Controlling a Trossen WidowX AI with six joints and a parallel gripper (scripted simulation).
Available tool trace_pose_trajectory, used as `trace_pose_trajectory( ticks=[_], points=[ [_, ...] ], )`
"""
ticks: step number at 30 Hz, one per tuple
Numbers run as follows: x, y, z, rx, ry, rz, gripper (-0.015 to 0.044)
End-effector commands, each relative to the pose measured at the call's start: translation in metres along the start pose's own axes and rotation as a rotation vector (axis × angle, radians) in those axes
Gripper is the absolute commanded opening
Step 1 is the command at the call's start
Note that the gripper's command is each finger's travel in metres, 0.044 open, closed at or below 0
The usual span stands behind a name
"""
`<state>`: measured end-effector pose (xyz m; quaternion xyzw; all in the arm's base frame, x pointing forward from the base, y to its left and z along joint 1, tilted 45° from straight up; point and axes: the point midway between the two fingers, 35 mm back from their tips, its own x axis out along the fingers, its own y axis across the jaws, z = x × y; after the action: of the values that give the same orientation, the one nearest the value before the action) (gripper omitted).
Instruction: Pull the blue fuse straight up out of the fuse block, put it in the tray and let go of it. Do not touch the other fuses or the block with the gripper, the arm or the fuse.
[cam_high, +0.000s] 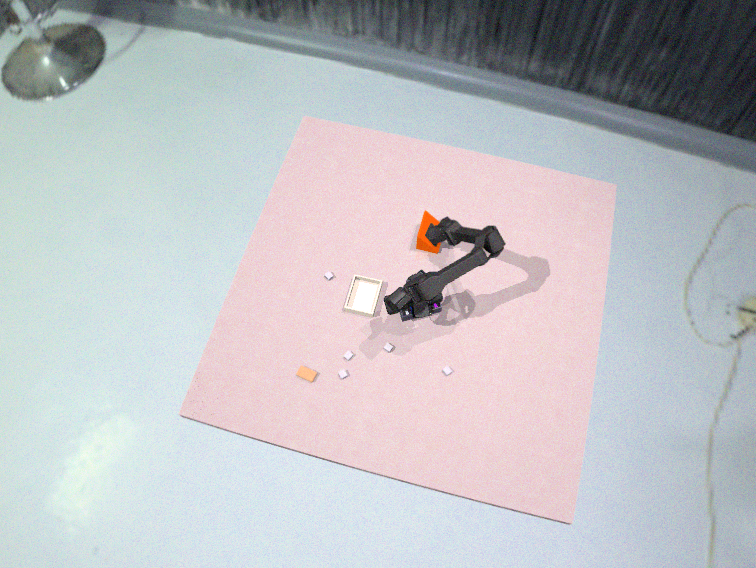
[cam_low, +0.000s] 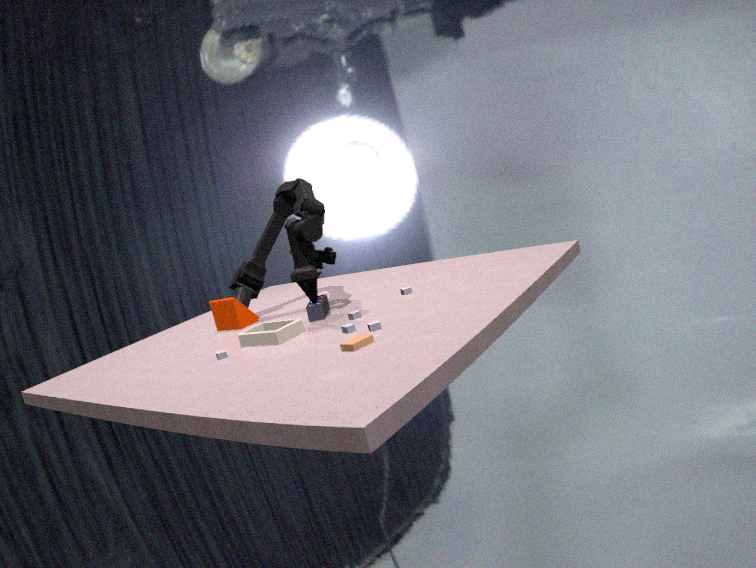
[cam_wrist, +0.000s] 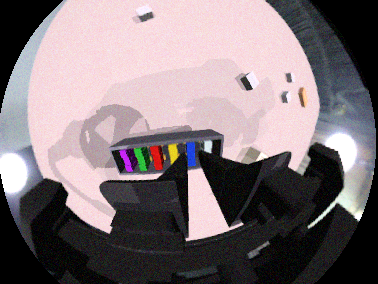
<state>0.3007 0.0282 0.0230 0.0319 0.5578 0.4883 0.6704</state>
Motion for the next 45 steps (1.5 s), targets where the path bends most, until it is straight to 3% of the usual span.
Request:
trace_pose_trajectory(
  ticks=[1,6,17,45],
  points=[
    [0.004,0.001,0.0,0.006,-0.002,0.004,0.0074],
    [0.006,0.001,0.0,0.006,-0.002,0.004,0.0074],
    [0.004,0.0,0.0,0.001,0.001,0.001,0.0001],
    [-0.008,0.0,0.0,0.003,0.001,0.001,0.0]
  ],
)
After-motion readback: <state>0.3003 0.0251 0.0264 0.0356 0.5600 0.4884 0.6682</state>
